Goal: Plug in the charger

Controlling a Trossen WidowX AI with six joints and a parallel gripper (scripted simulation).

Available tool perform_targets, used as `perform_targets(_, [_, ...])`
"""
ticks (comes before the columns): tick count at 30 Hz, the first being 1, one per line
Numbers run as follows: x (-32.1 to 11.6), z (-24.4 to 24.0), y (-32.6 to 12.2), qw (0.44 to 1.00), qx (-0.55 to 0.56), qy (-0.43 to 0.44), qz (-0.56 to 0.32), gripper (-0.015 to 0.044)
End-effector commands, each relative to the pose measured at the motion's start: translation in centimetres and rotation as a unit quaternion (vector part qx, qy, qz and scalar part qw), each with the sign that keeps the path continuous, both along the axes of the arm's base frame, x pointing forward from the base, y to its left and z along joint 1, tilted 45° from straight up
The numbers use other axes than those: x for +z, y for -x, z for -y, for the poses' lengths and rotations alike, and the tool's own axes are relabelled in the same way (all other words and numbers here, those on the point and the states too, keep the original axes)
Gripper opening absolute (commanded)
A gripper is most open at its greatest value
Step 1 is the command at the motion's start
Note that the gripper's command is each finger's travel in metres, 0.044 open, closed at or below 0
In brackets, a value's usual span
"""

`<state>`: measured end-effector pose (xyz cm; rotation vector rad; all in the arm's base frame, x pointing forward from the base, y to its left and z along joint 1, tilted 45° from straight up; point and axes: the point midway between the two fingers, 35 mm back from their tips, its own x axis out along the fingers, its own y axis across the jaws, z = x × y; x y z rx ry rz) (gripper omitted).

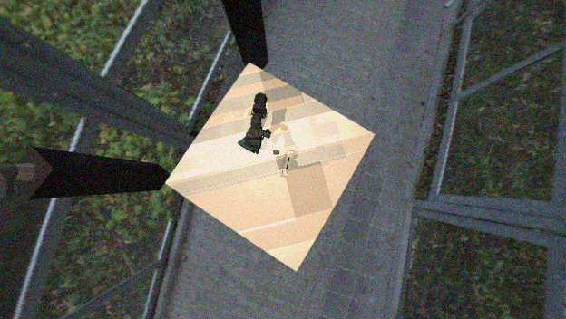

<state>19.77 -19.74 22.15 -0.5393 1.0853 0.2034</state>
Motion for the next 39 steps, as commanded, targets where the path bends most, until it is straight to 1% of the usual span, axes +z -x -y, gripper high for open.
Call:
perform_targets(1, [-1.5, -1.5, -1.3, 0.999, 0.021, -0.035, -0.006, 0.044])
perform_targets(20, [-6.9, -8.7, -4.7, 0.98, 0.106, -0.158, -0.053, 0.044])
perform_targets(39, [-11.9, -16.8, -4.8, 0.938, 0.174, -0.267, -0.138, 0.044])
